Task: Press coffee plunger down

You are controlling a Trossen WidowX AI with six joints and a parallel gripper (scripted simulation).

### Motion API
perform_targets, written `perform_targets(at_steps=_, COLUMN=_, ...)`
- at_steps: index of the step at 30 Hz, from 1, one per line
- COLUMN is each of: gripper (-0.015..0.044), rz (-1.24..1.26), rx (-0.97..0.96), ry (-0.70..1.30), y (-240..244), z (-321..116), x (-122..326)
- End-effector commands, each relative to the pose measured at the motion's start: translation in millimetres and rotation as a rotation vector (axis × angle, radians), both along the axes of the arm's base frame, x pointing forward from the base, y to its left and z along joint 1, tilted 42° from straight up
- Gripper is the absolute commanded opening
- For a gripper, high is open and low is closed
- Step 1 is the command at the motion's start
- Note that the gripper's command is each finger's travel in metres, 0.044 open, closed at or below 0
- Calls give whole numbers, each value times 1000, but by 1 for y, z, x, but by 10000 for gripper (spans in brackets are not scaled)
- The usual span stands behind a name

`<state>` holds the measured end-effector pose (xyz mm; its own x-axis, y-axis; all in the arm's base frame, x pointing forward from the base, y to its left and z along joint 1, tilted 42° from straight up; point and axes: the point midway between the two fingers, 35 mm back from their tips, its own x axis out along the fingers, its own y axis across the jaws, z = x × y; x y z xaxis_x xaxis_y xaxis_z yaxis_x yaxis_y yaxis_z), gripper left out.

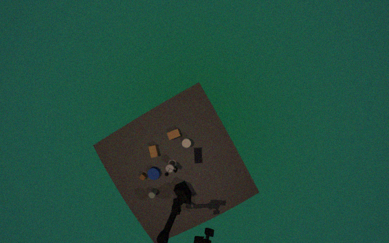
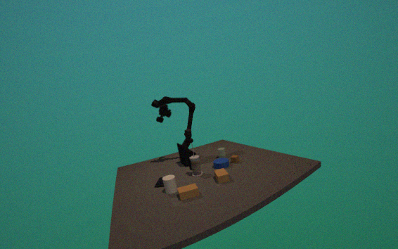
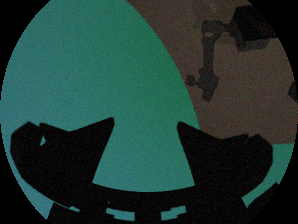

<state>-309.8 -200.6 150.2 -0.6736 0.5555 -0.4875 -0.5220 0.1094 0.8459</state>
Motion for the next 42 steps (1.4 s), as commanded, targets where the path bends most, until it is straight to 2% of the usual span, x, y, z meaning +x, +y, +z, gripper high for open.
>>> perform_targets(at_steps=1, gripper=426, rz=11, rx=4, ry=-16, y=-1, z=-1, x=2)
perform_targets(at_steps=6, gripper=440, rz=257, rx=64, ry=-306, y=-27, z=-24, x=39)
perform_targets(at_steps=12, gripper=440, rz=865, rx=188, ry=-758, y=-70, z=-57, x=124)
perform_targets(at_steps=18, gripper=440, rz=1320, rx=272, ry=-949, y=-89, z=-69, x=184)
perform_targets(at_steps=24, gripper=440, rz=1818, rx=359, ry=-1047, y=-99, z=-74, x=247)
perform_targets(at_steps=29, gripper=440, rz=2260, rx=418, ry=-1037, y=-102, z=-73, x=301)
perform_targets(at_steps=34, gripper=440, rz=2731, rx=465, ry=-920, y=-95, z=-67, x=356)
perform_targets(at_steps=38, gripper=440, rz=3108, rx=479, ry=-731, y=-83, z=-58, x=398)
perform_targets(at_steps=42, gripper=440, rz=3468, rx=460, ry=-425, y=-64, z=-46, x=437)
